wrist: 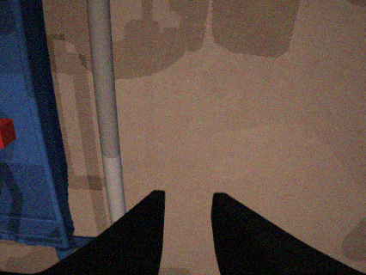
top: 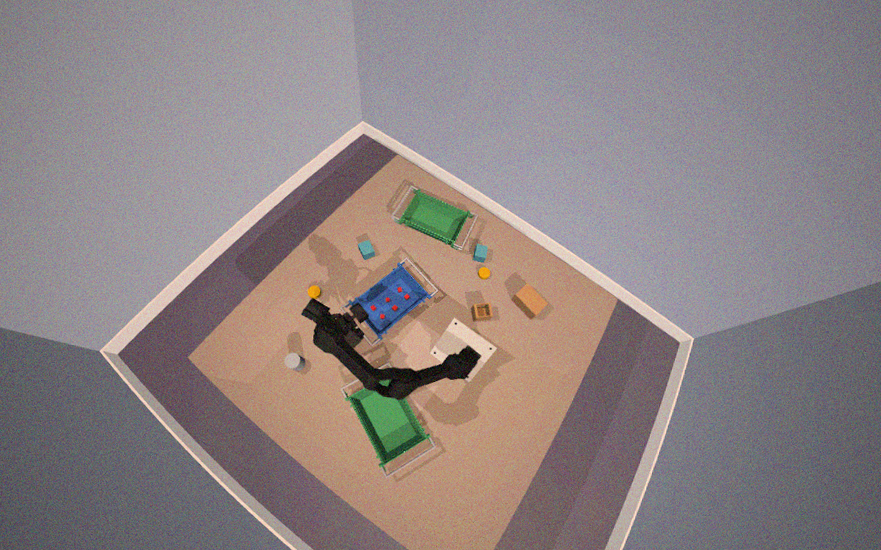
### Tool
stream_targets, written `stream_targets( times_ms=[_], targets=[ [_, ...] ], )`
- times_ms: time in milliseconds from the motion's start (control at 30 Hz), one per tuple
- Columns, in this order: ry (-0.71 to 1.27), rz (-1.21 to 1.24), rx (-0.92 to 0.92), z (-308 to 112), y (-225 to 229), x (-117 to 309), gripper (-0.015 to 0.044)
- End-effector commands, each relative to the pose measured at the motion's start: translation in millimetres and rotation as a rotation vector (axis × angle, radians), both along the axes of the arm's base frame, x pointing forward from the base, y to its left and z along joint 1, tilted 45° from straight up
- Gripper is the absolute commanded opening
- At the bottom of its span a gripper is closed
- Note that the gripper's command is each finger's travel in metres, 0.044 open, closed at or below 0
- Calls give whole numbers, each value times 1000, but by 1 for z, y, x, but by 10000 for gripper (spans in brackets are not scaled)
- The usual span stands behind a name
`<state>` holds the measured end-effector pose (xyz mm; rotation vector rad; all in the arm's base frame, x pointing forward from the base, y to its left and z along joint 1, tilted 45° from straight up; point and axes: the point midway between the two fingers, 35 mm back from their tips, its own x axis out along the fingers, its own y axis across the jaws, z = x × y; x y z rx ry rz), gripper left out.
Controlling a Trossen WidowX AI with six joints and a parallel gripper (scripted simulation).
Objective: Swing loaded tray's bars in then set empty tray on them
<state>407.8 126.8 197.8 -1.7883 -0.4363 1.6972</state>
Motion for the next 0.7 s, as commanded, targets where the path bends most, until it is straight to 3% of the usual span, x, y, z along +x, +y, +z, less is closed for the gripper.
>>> stream_targets(
  times_ms=[0, 667],
  targets=[
    [74, 136, 97, -30, -28, -12, 86],
    [73, 136, 97, -49, -8, -11, 86]
  ],
)
